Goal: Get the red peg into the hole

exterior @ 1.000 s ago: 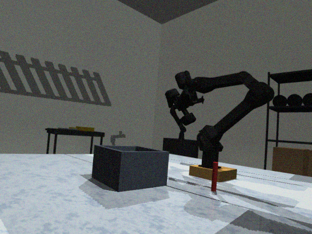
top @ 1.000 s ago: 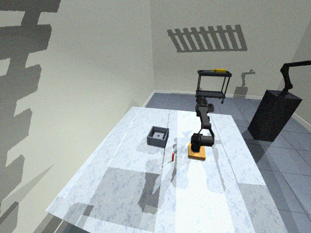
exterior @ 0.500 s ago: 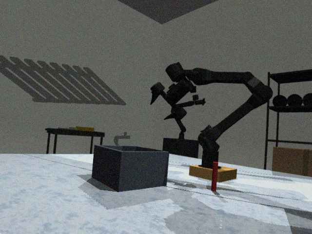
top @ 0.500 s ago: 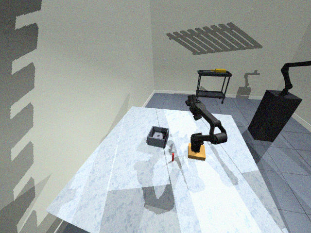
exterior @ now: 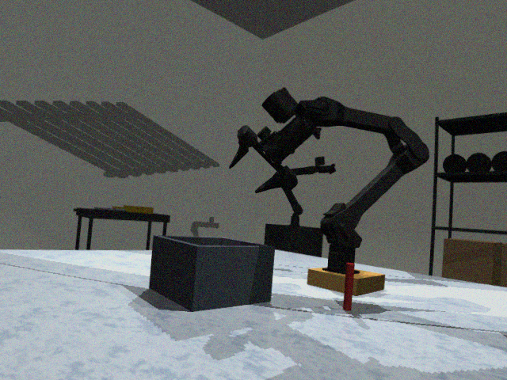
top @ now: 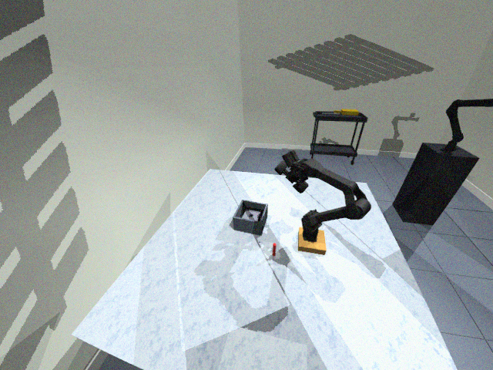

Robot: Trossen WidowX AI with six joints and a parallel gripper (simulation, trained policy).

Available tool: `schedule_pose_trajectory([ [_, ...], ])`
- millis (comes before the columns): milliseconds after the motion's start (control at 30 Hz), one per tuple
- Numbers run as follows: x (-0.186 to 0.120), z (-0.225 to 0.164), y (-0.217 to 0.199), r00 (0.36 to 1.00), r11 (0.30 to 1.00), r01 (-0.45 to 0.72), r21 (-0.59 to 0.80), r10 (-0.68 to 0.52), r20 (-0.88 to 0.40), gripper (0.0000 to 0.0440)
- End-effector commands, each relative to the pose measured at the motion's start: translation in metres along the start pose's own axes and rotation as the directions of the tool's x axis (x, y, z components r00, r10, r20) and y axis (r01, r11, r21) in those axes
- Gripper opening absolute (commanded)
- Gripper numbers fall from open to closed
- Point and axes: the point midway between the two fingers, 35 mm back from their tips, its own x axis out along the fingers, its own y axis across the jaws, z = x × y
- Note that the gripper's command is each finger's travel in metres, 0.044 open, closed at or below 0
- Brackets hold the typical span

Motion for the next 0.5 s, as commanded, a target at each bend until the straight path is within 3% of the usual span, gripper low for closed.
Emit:
schedule_pose_trajectory([
  [0, -0.008, -0.024, 0.009, 0.996, 0.996, -0.023, -0.089, 0.014, -0.093, 0.044],
  [467, -0.049, -0.121, 0.01, 0.913, 0.91, -0.126, -0.396, -0.05, -0.405, 0.044],
])
